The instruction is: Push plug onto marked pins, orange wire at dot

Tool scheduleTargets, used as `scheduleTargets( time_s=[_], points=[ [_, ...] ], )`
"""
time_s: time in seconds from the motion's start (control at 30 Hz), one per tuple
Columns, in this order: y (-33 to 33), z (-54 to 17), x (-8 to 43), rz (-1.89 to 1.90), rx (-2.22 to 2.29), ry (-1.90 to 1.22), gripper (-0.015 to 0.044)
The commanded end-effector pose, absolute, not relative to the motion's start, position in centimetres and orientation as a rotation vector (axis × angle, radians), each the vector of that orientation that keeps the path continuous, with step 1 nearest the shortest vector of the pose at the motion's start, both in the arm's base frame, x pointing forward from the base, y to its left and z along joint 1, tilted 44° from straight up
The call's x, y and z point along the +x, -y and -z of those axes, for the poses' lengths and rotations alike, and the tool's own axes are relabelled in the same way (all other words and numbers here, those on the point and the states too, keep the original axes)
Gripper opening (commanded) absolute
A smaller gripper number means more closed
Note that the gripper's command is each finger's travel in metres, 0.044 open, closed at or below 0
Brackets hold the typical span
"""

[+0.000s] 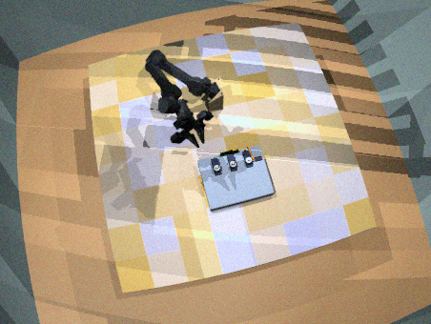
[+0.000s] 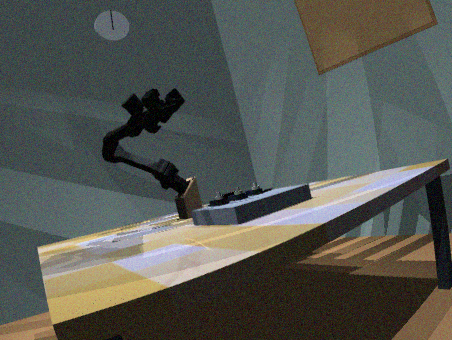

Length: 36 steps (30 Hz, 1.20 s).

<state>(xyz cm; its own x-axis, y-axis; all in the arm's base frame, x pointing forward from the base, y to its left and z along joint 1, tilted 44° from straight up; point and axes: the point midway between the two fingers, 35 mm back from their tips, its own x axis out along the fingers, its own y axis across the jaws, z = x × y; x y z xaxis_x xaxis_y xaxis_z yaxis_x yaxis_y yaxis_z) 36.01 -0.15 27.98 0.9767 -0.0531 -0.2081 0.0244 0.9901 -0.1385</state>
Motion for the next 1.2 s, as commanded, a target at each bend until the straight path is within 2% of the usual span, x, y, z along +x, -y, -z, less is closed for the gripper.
scheduleTargets(
  time_s=[0.0, 0.57, 1.17],
  points=[
    [0.0, -26.3, 37.3, 0.042, -0.189, -0.300, 0.0115],
    [-0.4, -17.3, 41.3, 0.011, -0.463, -0.720, 0.0115],
    [-0.8, -7.4, 42.4, -0.119, -0.800, -1.153, 0.0115]
  ],
)
